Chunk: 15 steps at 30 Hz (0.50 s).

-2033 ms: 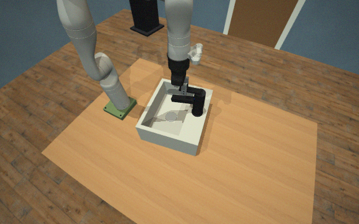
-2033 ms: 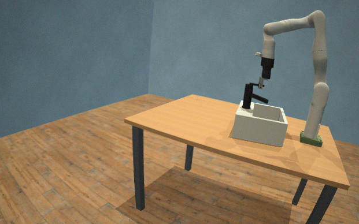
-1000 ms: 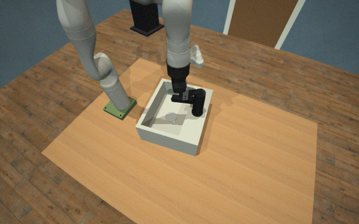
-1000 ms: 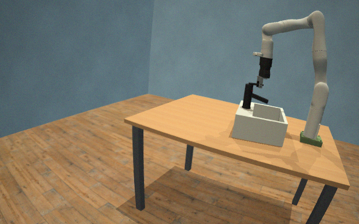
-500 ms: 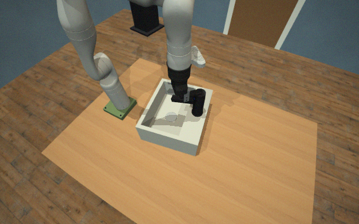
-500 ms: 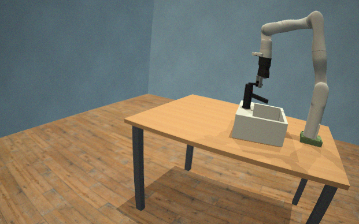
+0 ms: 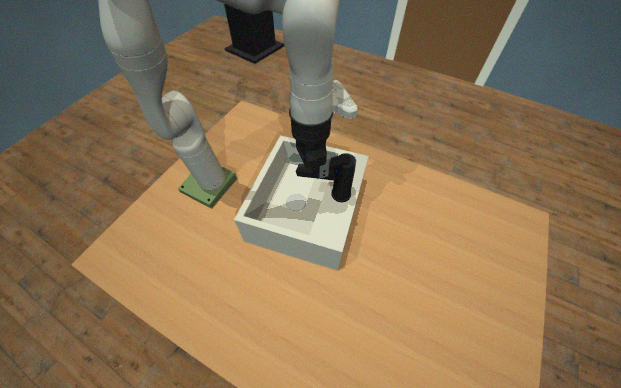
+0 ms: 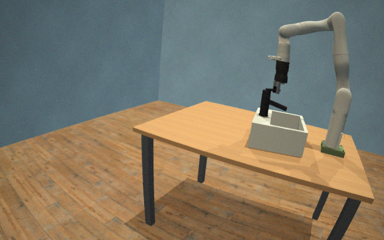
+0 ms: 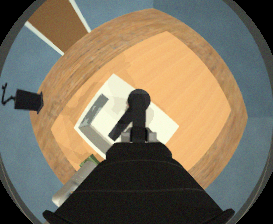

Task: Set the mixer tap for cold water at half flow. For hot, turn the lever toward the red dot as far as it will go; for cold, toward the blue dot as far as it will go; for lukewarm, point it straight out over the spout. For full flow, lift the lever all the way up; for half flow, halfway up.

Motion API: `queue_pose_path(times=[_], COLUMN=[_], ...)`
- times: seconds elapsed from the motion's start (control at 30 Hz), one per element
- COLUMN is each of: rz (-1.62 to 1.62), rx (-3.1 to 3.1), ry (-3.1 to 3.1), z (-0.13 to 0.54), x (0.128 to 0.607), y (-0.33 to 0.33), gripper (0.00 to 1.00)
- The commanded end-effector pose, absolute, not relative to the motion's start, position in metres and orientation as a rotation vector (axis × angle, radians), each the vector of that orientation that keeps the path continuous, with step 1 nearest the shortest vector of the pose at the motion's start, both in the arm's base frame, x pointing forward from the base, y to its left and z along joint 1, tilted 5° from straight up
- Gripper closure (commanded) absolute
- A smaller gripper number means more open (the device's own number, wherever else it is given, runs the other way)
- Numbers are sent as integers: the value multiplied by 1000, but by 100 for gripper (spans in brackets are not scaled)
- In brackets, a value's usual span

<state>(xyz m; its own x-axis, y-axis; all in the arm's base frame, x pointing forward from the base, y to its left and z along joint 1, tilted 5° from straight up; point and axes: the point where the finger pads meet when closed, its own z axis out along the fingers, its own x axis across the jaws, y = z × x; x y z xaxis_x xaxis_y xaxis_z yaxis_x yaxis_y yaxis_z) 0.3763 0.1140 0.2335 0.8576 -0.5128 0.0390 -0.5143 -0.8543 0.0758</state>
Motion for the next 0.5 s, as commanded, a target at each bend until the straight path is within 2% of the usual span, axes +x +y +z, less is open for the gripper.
queue_pose_path(times=[0.0, 0.47], rz=[27, 26], rx=[2951, 2960], ry=[-804, -769], z=[234, 234], x=[377, 378], y=[114, 113], gripper=[100, 100])
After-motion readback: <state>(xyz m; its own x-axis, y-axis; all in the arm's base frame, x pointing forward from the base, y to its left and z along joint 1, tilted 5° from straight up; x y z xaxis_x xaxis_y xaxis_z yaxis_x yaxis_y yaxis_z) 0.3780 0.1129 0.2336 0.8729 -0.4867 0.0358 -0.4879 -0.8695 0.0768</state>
